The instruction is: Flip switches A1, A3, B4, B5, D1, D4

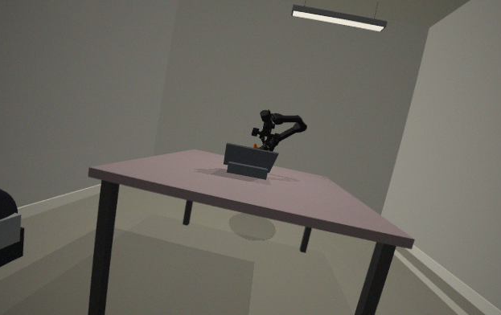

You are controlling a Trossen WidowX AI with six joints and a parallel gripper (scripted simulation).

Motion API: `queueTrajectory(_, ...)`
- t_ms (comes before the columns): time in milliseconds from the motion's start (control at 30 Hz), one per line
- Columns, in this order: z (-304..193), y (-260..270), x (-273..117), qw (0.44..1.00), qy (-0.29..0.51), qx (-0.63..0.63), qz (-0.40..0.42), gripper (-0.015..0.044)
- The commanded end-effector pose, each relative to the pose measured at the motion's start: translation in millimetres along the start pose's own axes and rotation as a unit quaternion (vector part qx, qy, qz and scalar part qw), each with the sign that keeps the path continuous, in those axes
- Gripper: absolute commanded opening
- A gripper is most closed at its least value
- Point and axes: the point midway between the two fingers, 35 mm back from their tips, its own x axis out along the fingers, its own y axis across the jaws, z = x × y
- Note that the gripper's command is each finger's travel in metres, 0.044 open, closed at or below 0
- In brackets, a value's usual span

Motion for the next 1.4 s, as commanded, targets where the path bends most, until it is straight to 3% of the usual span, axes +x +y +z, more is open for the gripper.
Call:
queueTrajectory(0, 6.1, 32.5, 18.0, 0.999, -0.011, 0.004, 0.031, 0.0)
queueTrajectory(167, 6.1, 32.4, 19.2, 0.999, -0.012, 0.004, 0.03, 0.0)
queueTrajectory(367, 6.2, 34.8, 52.0, 0.999, -0.024, 0.004, 0.031, 0.0)
queueTrajectory(1367, 6.7, 36.9, 77.1, 0.999, -0.026, 0.004, 0.032, 0.0)
